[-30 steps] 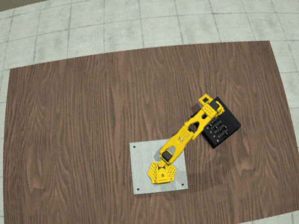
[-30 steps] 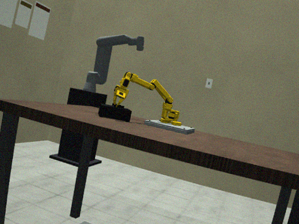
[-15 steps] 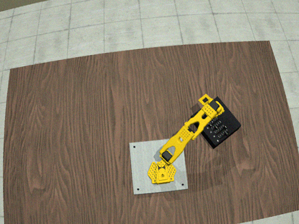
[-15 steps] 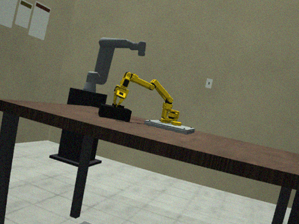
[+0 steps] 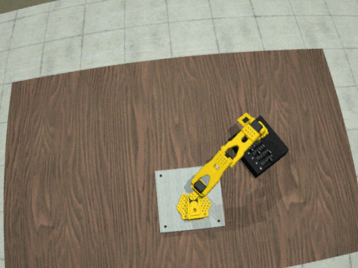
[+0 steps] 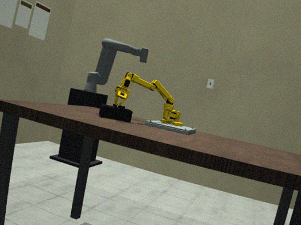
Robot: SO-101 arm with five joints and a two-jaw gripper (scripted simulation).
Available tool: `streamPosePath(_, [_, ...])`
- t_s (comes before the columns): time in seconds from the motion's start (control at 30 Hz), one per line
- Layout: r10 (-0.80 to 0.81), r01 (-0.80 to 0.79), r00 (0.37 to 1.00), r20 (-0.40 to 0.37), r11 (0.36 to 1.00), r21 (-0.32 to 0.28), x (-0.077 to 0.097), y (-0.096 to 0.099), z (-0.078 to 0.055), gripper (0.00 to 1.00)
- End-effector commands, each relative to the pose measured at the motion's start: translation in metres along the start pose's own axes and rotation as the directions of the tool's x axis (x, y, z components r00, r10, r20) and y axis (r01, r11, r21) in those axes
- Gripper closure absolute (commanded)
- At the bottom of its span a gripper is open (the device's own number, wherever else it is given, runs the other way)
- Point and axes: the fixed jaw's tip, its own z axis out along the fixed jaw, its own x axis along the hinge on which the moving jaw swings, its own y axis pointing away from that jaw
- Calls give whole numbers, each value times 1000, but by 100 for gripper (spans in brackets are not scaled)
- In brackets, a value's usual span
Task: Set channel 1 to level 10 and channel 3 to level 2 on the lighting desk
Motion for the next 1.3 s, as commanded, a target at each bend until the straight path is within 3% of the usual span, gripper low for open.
streamPosePath(0.0, [-2,2,1000,-1,1000,-4,2,1,-3,100])
streamPosePath(1.27, [-1,1,1000,4,999,39,3,-2,-24,100])
